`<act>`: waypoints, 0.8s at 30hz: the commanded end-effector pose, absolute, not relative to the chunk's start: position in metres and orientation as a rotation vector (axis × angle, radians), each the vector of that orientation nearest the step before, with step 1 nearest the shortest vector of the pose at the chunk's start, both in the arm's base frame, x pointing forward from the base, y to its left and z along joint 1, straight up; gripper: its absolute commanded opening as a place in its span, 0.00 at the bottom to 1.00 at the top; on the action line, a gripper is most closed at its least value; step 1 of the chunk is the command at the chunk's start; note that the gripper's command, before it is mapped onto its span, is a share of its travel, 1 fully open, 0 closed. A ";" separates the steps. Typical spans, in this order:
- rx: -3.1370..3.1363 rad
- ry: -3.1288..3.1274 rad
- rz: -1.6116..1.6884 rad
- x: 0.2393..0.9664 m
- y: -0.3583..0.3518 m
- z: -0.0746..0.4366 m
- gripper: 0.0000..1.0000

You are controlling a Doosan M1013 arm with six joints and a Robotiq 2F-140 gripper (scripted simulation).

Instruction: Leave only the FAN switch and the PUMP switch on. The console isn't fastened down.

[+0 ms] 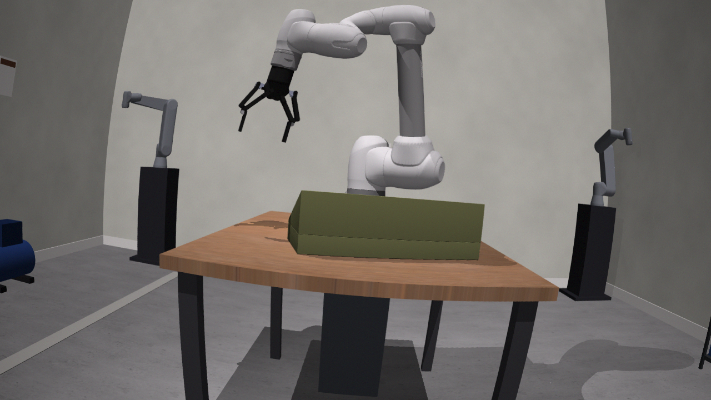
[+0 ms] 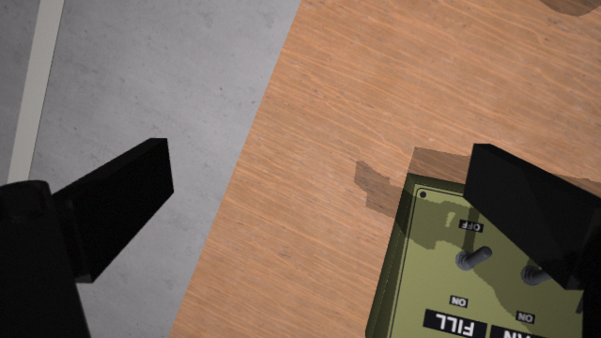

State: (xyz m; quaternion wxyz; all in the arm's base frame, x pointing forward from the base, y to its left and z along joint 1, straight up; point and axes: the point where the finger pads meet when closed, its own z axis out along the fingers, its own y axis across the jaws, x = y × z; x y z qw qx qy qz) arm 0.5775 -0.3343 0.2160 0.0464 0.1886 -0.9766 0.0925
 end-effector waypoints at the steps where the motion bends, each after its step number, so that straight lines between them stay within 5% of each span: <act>1: 0.575 -2.988 0.285 0.580 -0.328 0.216 1.00; 24: 0.536 -3.242 0.254 0.610 -0.062 0.185 1.00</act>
